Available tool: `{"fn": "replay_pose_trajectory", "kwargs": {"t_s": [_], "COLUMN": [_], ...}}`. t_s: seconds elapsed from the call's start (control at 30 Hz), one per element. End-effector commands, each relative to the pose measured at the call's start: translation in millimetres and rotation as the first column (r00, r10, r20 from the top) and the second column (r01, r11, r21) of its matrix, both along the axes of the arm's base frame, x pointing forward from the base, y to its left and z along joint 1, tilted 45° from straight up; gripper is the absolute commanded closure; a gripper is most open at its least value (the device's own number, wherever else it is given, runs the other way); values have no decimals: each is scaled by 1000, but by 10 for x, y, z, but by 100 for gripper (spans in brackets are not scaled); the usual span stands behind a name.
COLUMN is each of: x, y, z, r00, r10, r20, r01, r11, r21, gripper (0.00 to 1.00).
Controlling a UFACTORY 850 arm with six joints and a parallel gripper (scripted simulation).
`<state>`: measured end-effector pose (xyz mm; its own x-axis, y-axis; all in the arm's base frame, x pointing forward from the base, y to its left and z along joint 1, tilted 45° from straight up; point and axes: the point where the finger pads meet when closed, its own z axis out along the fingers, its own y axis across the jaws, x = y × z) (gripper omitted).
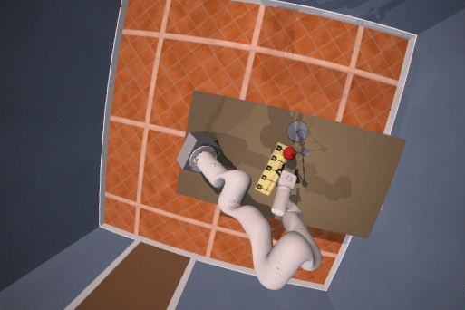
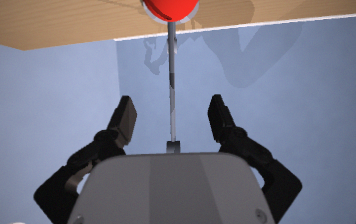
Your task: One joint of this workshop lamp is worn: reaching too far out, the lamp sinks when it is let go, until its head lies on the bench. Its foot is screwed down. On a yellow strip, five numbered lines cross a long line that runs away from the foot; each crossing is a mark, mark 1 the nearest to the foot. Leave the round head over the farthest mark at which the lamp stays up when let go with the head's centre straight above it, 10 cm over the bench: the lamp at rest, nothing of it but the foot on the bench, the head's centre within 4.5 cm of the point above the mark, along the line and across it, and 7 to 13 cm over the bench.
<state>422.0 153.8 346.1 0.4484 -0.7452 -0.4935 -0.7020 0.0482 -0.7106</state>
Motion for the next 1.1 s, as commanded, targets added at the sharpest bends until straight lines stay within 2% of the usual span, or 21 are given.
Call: {"fn": "replay_pose_trajectory", "kwargs": {"t_s": [0.0,1.07], "x": [-20,-33], "y": [-25,-40], "z": [28,40], "r00": [1000,1000], "r10": [0,0], "r20": [1,2], "r01": [0,0], "r11": [1000,1000], "r21": [0,0], "gripper": [0,0]}}
